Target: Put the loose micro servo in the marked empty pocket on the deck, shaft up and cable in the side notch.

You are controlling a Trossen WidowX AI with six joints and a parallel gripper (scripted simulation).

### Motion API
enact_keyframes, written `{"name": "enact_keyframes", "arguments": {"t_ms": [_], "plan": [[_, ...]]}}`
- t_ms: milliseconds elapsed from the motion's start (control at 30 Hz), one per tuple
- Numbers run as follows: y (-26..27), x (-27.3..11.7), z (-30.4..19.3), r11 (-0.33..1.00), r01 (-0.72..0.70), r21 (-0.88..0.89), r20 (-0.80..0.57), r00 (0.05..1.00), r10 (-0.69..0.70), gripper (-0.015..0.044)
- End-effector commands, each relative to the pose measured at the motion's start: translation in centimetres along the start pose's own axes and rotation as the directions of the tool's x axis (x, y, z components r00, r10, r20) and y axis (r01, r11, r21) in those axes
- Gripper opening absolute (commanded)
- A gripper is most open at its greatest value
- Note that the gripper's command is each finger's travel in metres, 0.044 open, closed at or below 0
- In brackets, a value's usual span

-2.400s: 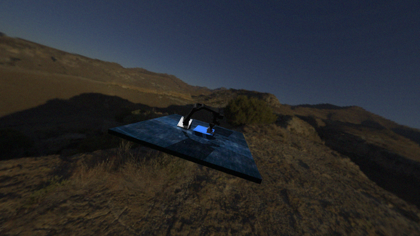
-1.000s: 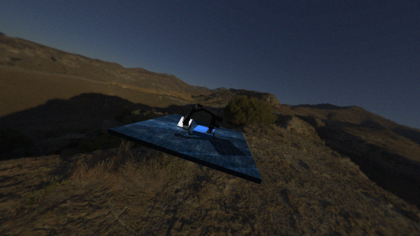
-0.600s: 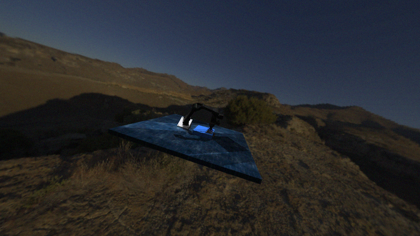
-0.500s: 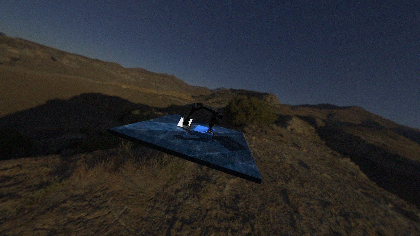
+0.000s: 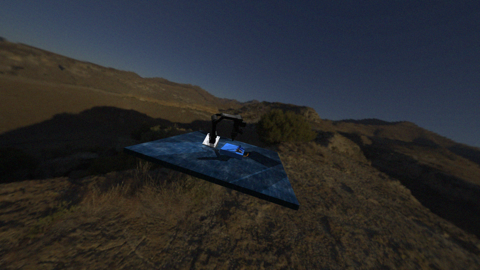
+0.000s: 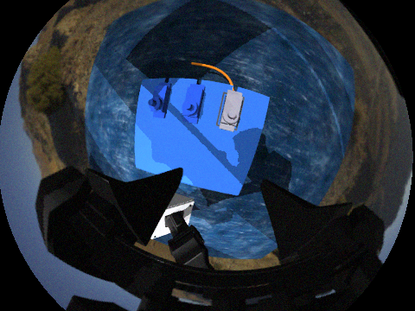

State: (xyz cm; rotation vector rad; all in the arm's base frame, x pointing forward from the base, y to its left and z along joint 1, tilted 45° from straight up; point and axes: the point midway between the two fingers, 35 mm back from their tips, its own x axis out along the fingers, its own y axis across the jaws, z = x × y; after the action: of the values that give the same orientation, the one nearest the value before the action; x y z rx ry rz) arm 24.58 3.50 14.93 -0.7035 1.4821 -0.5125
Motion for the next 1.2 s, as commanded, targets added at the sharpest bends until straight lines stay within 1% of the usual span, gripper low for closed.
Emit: {"name": "enact_keyframes", "arguments": {"t_ms": [0,233,1167], "plan": [[0.1,-0.6,-0.3,1.000,-0.011,-0.002,0.015,1.000,0.011,0.0440],[0.0,-4.0,0.0,0.997,-0.078,-0.010,0.144,0.986,0.079,0.0440],[0.0,-4.1,0.0,0.997,-0.080,-0.010,0.148,0.986,0.081,0.0440]]}}
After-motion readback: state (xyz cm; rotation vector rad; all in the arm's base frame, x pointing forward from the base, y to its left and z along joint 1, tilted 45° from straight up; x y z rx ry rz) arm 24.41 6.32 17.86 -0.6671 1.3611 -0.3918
